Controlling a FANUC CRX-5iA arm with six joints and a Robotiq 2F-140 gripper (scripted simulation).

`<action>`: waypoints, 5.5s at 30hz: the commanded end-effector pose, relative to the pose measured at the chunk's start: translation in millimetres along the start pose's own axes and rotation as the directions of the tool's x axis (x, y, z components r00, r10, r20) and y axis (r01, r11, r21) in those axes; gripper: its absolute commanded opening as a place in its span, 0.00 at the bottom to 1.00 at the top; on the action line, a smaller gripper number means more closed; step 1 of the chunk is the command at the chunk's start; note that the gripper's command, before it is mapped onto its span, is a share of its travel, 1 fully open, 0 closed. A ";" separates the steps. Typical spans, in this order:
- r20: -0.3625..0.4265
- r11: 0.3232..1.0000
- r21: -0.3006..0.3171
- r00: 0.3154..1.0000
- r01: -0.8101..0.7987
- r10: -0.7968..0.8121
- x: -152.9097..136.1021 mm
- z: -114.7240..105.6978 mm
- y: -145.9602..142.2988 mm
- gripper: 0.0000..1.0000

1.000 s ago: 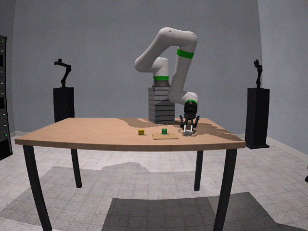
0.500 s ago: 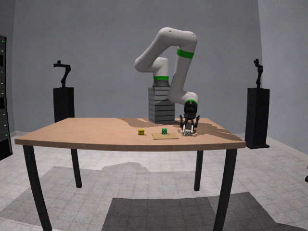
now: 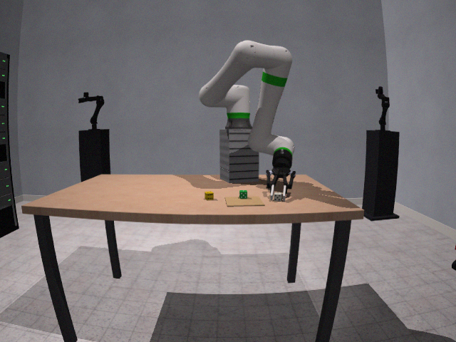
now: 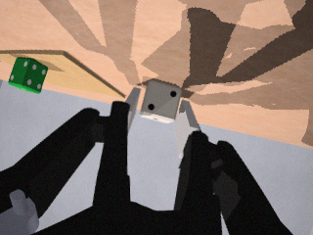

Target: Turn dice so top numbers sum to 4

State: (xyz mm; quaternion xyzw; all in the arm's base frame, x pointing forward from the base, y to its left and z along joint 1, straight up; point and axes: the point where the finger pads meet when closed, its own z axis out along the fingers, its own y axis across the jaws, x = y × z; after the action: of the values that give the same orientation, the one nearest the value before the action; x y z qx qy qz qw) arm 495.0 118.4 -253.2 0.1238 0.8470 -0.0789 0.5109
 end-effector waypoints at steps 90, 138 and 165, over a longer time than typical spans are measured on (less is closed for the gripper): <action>0.086 0.933 0.117 0.940 -0.339 0.331 -85.7 -47.4 -28.4 0.28; 0.604 -0.317 -0.157 -0.345 -0.935 0.718 -161.7 0.4 -151.4 0.28; 0.398 -0.703 -0.677 -0.912 -0.219 -0.100 -151.1 -10.4 -186.9 0.28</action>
State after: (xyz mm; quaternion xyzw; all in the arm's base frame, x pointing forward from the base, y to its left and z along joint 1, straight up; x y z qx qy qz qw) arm 502.8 -76.1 -111.8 0.8540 -0.2328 0.2244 0.4076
